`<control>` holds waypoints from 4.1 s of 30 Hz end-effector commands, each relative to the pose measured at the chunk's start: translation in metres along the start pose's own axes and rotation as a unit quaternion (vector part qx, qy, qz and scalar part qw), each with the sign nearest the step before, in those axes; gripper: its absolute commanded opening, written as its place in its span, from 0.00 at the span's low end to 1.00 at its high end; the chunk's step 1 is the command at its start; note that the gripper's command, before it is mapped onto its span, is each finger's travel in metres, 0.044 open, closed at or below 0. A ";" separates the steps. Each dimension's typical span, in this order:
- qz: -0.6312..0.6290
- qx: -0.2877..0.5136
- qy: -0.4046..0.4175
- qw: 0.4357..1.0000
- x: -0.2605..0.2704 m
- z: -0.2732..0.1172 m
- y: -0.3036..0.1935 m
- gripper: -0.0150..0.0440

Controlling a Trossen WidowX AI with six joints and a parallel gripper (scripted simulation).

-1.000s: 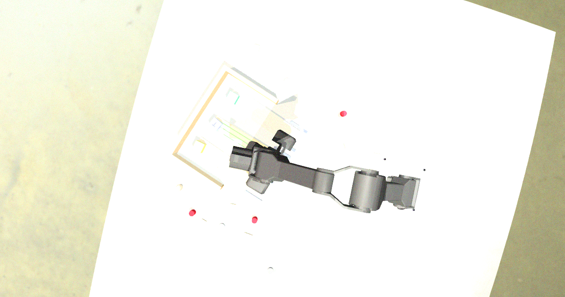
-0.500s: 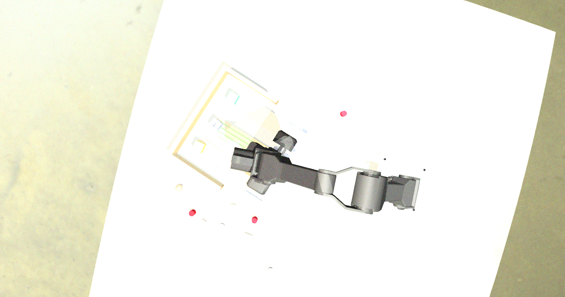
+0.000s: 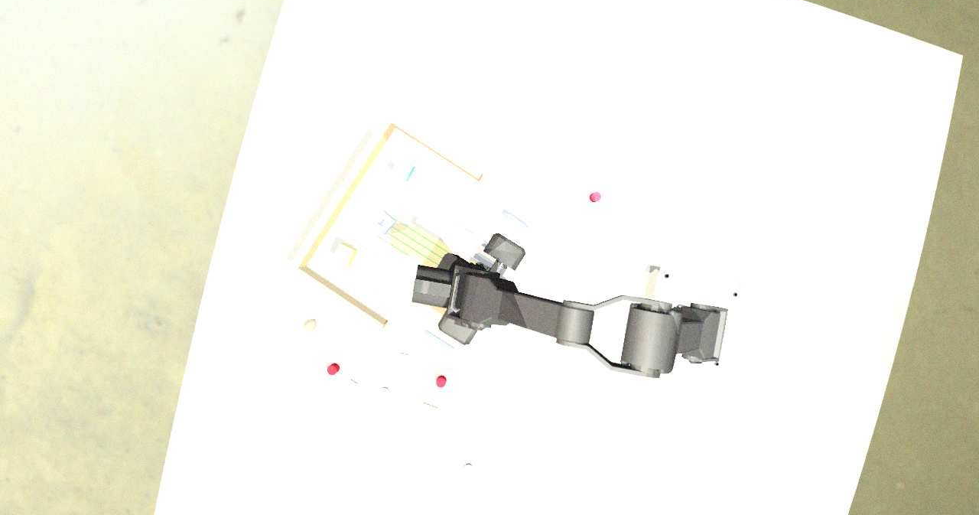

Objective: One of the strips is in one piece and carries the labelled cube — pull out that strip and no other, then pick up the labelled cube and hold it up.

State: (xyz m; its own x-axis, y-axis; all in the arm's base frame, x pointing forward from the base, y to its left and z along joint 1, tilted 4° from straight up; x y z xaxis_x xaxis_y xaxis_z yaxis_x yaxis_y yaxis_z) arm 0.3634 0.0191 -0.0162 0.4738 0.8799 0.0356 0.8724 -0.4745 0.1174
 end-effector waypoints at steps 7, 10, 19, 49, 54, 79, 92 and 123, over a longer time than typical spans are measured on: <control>-0.002 0.010 -0.004 1.000 -0.003 0.003 -0.022 0.25; -0.002 0.010 -0.004 1.000 -0.004 0.004 -0.026 0.25; -0.002 0.011 -0.004 1.000 -0.006 0.004 -0.040 0.25; -0.002 0.013 -0.004 1.000 -0.013 0.004 -0.083 0.25; -0.002 0.013 -0.004 1.000 -0.014 0.004 -0.090 0.25; -0.002 0.015 -0.004 1.000 -0.019 0.003 -0.127 0.25; -0.002 0.016 -0.004 1.000 -0.022 0.003 -0.147 0.25; -0.002 0.017 -0.004 1.000 -0.024 0.002 -0.158 0.25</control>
State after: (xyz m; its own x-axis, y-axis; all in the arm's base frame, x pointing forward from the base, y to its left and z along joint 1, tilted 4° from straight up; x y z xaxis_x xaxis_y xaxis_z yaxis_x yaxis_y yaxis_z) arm 0.2241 0.0734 -0.0342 0.4724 0.8804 0.0406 0.8737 -0.4739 0.1097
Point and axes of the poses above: the point midway between the two fingers, 35 mm back from their tips, its own z axis out along the fingers, its own x axis across the jaws, y = z × x, the point moved 1 cm from there along -z, back along the fingers, and after that the axes turned 10 degrees about z, right-handed, at the moved point
